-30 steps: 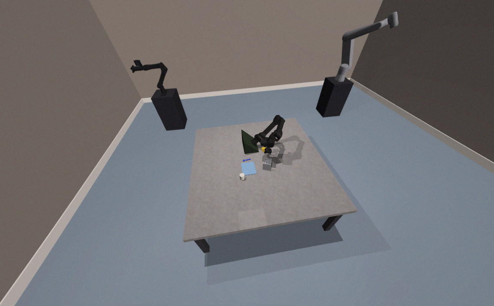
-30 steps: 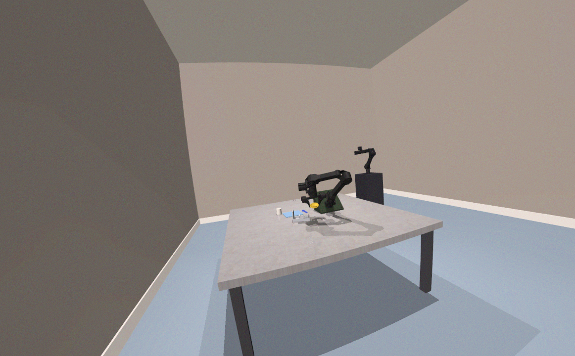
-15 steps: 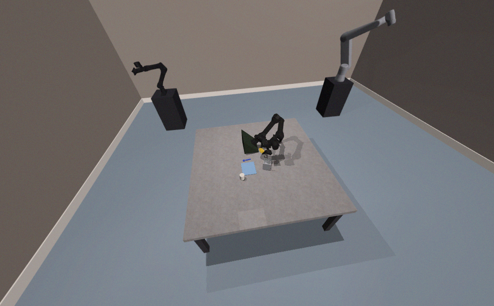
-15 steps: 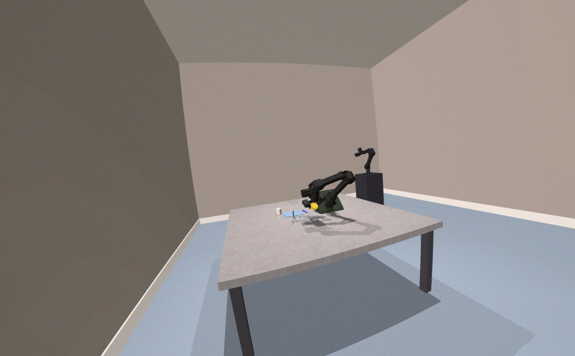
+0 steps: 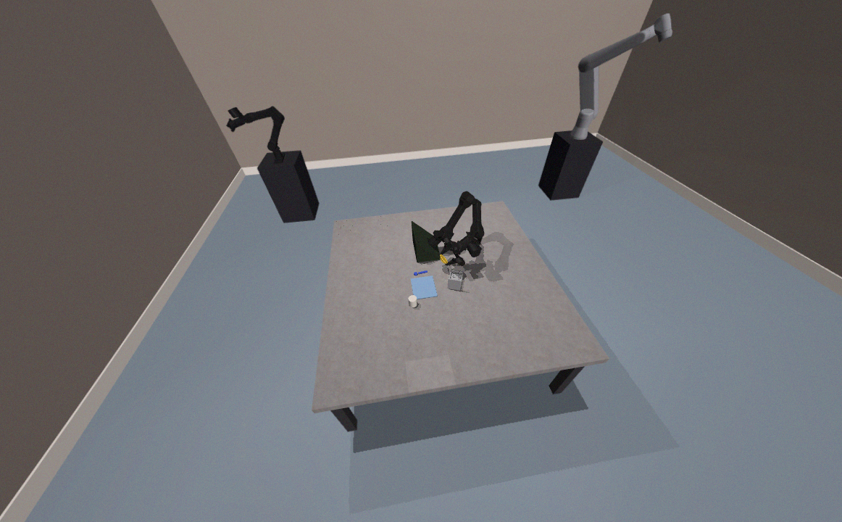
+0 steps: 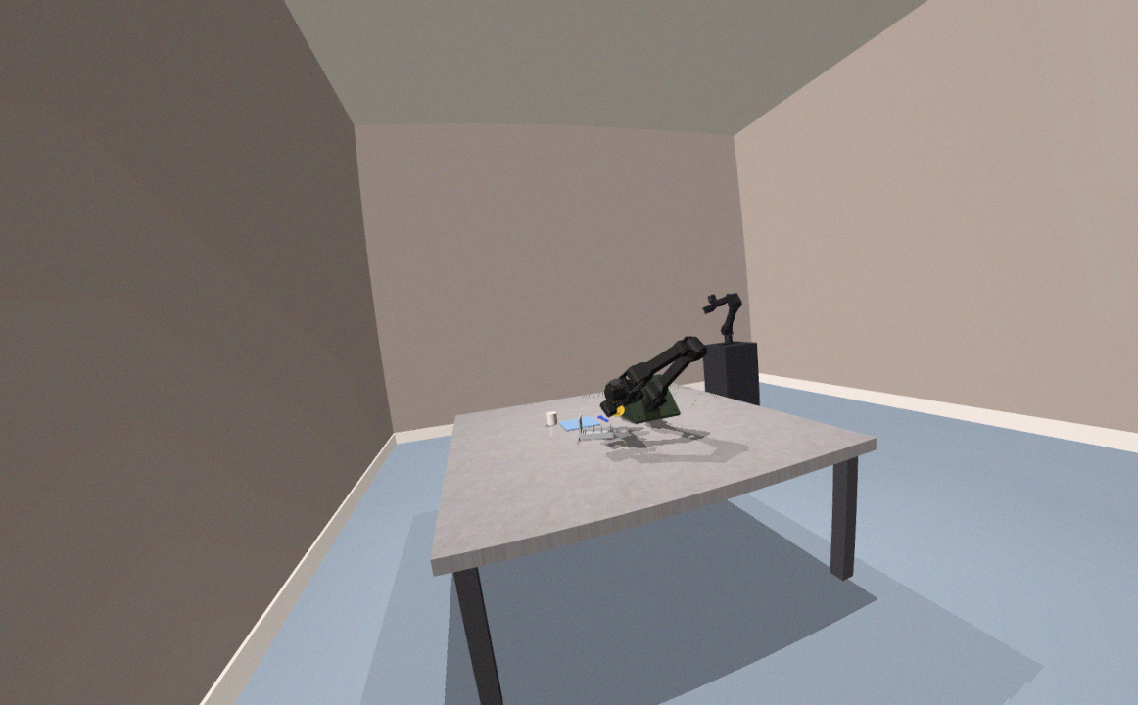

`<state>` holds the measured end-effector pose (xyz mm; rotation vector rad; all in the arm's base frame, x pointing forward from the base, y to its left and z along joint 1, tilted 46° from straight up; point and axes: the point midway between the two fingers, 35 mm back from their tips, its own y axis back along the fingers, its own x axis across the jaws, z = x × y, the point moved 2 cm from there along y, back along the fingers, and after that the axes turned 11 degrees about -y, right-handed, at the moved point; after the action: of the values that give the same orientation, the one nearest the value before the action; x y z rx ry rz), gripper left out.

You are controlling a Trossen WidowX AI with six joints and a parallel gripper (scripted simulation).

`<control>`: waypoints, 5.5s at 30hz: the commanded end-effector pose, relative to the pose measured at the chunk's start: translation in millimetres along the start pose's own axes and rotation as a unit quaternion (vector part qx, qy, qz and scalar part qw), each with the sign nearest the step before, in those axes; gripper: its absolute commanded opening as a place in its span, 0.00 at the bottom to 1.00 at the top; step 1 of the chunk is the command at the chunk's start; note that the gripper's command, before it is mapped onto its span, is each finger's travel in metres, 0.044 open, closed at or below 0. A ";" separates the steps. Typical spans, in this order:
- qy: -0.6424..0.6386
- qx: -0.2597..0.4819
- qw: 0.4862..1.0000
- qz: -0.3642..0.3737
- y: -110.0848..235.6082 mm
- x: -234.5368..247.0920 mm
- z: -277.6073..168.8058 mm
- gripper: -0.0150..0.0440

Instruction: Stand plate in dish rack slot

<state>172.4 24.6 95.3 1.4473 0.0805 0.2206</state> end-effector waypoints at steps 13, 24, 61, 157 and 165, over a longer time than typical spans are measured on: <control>0.064 -0.122 0.982 0.126 -1.5 9.5 -6.0 0.25; 0.091 -0.179 0.954 0.223 5.1 16.7 -15.0 0.25; 0.052 -0.245 0.827 0.504 40.5 10.8 -39.7 0.25; 0.042 -0.231 0.836 0.496 34.8 56.2 -13.6 0.93; 0.054 -0.247 0.825 0.505 66.2 48.6 33.2 0.93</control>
<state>222.9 20.6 155.6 0.8476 -0.6409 1.0853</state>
